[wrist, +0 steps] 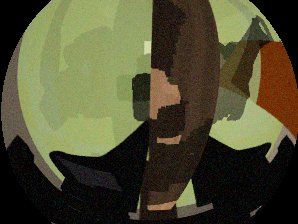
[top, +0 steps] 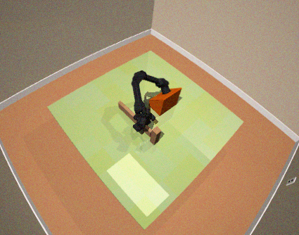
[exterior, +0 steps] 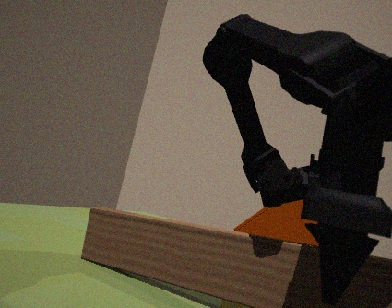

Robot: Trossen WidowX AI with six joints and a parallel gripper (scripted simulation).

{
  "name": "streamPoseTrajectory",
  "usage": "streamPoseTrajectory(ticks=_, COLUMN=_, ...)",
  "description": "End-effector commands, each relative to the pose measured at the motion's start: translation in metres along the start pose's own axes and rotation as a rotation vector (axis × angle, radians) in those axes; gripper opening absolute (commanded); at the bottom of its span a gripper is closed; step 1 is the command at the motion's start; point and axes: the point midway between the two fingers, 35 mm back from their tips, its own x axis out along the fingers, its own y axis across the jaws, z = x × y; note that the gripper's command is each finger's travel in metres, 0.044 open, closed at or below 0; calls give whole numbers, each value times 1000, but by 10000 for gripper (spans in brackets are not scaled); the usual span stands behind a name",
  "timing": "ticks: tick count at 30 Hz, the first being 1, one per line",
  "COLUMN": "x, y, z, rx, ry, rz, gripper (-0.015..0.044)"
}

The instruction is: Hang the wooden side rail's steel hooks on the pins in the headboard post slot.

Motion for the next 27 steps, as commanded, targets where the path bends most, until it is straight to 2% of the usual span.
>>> streamPoseTrajectory(ticks=1, x=-3, y=0, z=-4, rx=2, ry=7, rz=4, gripper=0)
streamPoseTrajectory(ticks=27, x=-4, y=2, z=-6, rx=2, ry=7, rz=4, gripper=0)
